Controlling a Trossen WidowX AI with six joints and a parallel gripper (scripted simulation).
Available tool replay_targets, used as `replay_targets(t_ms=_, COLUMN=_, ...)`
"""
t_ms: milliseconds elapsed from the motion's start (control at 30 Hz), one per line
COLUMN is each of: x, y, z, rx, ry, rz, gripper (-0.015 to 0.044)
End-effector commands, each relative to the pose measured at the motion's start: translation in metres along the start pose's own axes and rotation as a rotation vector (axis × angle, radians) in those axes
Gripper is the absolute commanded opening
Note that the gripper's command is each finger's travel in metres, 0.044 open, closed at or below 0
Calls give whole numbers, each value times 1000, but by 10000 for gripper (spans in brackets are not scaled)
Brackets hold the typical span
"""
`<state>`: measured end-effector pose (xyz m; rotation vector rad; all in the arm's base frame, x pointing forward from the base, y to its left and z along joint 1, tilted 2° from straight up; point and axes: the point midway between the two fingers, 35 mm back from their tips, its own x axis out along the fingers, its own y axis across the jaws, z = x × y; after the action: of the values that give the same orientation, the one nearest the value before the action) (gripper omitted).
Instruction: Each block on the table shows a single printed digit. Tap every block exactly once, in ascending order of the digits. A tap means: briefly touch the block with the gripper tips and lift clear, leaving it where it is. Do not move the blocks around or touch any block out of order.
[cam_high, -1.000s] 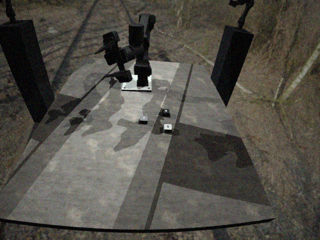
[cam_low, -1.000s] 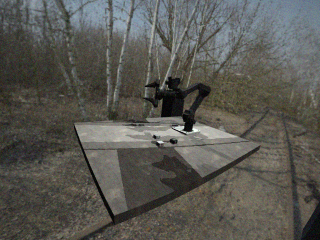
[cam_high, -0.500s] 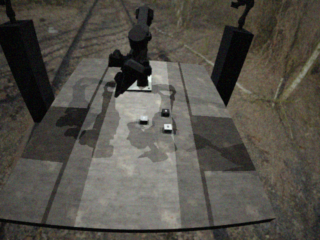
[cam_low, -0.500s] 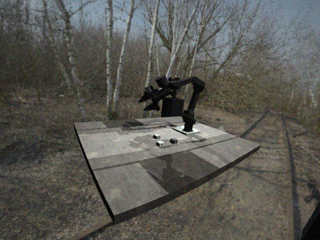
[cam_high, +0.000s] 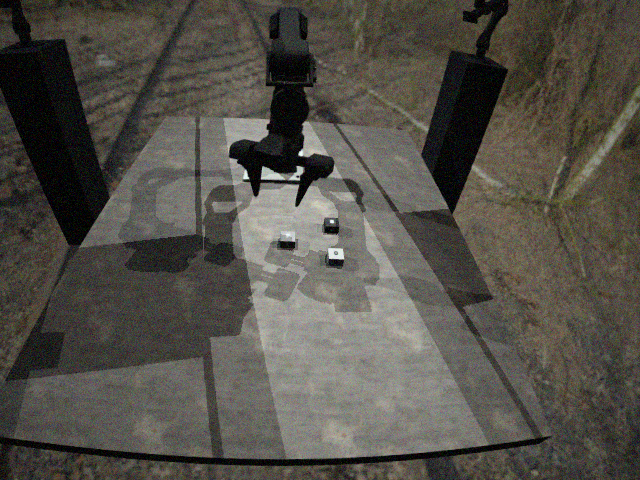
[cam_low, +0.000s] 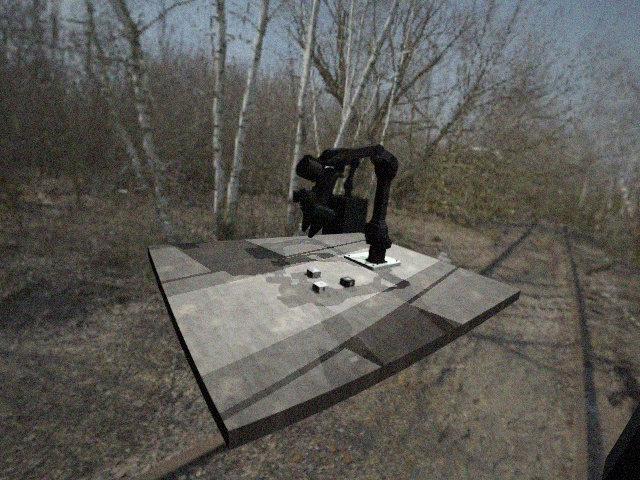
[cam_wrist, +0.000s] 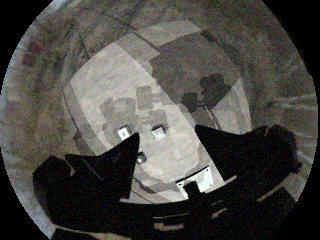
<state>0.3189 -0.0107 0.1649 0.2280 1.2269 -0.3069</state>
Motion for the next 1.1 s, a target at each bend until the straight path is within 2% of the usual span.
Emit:
replay_targets(t_ms=0, x=-5, y=10, z=-32, rx=-344, ry=278, rz=31, gripper=400)
replay_targets(t_ms=867, x=-5, y=10, z=-32, rx=-344, ry=278, rz=31, gripper=400)
replay_targets(t_ms=1067, x=-15, y=61, z=-70, rx=-343, ry=281, rz=36, gripper=400)
